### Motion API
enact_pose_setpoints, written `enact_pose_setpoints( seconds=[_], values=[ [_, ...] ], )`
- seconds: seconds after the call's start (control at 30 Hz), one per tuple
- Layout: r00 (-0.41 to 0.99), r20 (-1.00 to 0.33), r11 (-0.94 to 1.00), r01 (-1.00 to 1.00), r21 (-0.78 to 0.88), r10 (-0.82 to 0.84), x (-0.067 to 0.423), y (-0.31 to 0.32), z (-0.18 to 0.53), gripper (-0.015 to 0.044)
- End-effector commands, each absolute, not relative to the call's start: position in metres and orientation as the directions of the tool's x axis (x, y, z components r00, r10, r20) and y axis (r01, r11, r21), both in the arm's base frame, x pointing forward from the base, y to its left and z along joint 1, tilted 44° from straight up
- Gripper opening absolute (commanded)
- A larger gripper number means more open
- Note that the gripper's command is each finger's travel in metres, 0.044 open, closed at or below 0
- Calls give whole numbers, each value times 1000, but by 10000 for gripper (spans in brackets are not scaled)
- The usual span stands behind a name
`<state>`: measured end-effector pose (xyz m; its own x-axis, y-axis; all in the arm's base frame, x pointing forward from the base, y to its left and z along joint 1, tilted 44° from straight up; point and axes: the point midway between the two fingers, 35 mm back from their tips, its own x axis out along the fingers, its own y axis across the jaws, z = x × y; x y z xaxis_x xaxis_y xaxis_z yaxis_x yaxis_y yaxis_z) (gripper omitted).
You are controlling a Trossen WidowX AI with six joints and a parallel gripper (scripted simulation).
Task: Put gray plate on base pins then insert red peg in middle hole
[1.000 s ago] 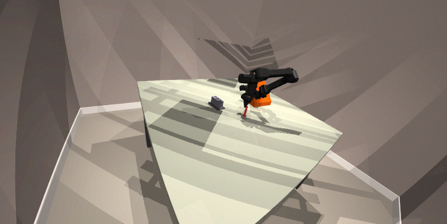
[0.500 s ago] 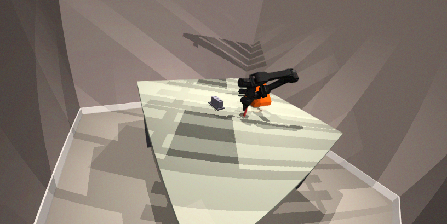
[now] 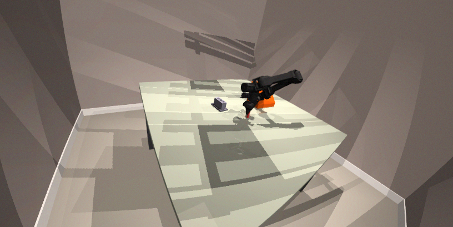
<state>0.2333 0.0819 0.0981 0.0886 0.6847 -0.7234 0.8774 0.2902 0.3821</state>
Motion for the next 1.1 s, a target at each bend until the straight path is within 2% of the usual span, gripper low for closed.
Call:
enact_pose_setpoints(
  seconds=[0.0,0.37,0.47,1.07],
  values=[
    [86,-721,287,880,379,688,232,83,96,309],
    [86,-721,287,880,379,688,232,83,96,20],
    [86,-721,287,880,379,688,232,83,96,0],
    [86,-728,289,880,375,681,234,66,111,0]
  ],
)
